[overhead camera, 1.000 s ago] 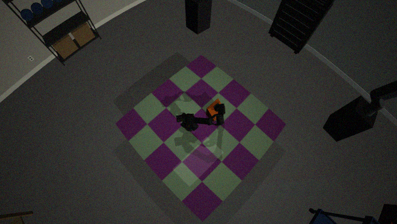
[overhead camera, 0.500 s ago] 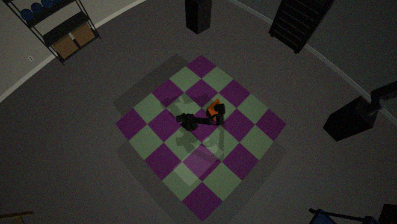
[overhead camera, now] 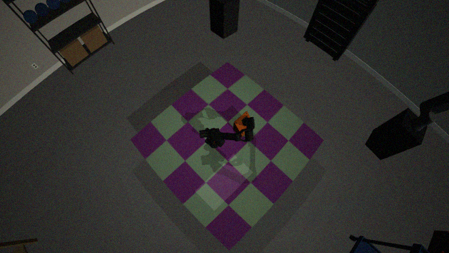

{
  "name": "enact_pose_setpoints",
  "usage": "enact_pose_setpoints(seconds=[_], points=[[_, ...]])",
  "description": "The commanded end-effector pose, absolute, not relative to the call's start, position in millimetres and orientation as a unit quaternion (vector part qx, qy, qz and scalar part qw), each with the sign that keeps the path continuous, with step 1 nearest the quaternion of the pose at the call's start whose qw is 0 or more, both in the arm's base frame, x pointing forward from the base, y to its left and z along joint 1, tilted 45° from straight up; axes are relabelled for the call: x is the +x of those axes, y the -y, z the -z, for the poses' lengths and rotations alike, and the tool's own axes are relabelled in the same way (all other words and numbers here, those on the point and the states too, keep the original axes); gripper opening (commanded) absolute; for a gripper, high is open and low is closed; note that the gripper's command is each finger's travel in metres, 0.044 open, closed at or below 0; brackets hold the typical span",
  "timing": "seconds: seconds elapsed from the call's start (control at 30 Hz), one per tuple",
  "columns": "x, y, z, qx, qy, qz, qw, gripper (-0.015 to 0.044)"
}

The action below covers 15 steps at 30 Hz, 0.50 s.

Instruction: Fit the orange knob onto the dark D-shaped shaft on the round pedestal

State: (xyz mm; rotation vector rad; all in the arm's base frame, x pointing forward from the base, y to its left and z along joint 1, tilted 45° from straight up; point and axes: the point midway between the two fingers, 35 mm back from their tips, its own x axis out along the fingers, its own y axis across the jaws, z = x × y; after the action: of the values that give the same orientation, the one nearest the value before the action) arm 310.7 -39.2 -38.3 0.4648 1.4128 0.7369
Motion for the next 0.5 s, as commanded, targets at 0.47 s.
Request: enact_pose_setpoints(seconds=[0.47], points=[[311.6, 38.2, 41.2, 0.172, -0.609, -0.359, 0.686, 0.0000]])
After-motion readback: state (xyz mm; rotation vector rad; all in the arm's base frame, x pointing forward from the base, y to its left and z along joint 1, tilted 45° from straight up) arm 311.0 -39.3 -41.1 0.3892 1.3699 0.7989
